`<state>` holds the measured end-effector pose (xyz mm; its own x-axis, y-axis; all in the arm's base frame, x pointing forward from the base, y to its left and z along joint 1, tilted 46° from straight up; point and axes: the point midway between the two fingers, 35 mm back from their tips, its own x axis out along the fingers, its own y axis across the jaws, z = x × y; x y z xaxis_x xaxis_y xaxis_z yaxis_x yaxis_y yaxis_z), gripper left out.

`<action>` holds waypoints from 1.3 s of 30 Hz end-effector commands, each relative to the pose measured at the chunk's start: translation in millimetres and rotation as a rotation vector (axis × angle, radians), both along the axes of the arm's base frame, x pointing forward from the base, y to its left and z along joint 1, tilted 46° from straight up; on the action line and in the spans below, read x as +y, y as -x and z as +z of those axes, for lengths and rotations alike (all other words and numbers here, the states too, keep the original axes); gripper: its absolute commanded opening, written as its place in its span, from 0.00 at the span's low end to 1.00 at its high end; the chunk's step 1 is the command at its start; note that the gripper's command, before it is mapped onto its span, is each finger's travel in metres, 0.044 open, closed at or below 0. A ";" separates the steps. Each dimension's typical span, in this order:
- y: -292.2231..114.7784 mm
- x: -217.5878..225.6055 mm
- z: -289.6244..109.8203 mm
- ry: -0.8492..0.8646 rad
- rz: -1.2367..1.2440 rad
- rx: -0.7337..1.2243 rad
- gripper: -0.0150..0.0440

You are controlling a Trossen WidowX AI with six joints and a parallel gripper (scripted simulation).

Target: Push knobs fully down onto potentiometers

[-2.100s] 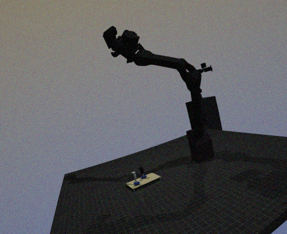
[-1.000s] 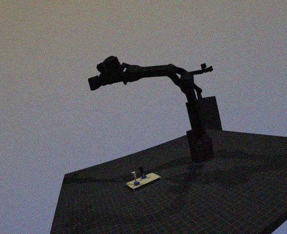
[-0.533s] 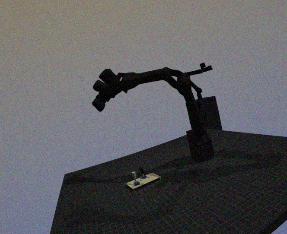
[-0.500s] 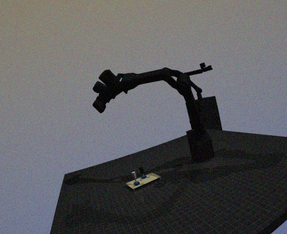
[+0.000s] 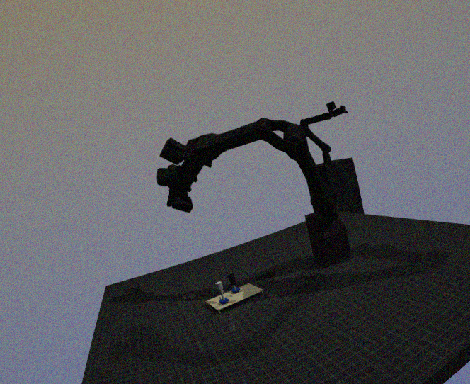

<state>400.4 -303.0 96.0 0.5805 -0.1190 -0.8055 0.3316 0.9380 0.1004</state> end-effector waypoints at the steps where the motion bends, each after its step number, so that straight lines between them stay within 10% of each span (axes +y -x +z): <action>1: 1.8 23.5 -17.3 -0.032 0.131 0.046 0.25; 39: 54.4 212.3 -82.2 -0.393 1.109 0.051 0.25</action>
<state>347.5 -92.9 13.1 0.1780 0.6790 -0.7122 -0.6237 0.6377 0.4520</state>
